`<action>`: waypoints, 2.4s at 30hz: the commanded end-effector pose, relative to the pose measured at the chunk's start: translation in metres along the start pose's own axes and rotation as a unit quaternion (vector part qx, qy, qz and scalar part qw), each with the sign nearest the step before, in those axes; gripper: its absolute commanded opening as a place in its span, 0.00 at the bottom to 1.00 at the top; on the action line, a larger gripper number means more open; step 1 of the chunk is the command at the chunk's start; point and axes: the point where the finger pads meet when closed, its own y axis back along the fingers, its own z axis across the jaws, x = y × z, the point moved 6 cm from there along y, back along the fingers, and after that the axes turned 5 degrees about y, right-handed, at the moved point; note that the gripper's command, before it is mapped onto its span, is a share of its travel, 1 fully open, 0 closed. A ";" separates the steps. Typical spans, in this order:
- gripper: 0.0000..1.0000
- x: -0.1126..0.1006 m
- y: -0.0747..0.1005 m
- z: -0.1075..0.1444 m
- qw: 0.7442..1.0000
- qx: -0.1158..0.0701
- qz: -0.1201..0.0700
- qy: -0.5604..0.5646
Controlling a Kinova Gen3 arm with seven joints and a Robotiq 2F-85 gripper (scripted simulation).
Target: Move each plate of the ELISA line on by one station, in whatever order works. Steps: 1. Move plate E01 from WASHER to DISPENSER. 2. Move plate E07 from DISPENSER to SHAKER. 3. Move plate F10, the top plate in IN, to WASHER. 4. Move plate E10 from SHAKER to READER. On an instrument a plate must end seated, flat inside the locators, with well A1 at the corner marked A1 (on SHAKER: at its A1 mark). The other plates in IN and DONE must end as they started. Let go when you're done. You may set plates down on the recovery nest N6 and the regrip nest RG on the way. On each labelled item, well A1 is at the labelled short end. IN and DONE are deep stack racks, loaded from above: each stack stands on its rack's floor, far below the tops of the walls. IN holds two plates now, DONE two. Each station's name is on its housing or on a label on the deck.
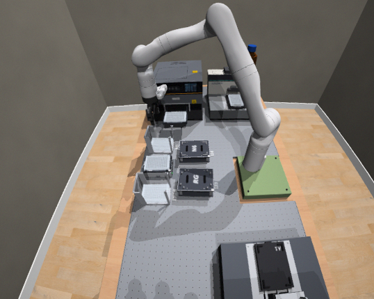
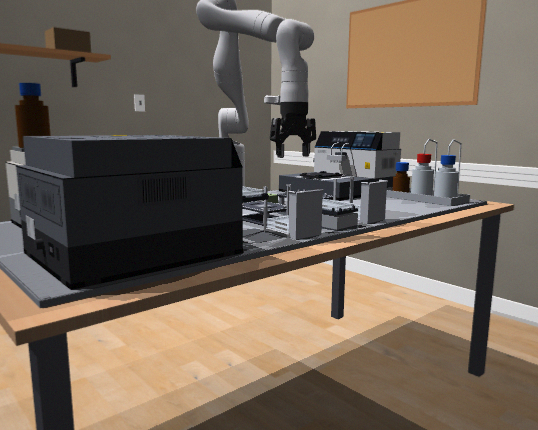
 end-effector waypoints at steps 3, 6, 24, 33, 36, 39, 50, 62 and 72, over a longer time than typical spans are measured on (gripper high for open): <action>1.00 0.000 0.001 0.000 1.000 0.000 -0.001 0.000; 1.00 0.000 0.001 0.000 1.000 0.000 -0.001 0.000; 1.00 0.000 -0.019 0.000 1.000 0.000 -0.001 0.000; 1.00 0.000 -0.028 0.000 1.000 0.000 -0.001 0.000; 1.00 0.000 -0.032 0.000 1.000 0.000 -0.001 0.000; 1.00 0.000 -0.036 0.000 1.000 0.000 -0.001 0.000; 1.00 0.000 -0.048 0.000 1.000 0.000 -0.001 0.000; 1.00 0.000 -0.064 0.000 1.000 0.000 -0.001 0.000; 1.00 0.000 -0.075 0.000 1.000 0.000 -0.001 0.000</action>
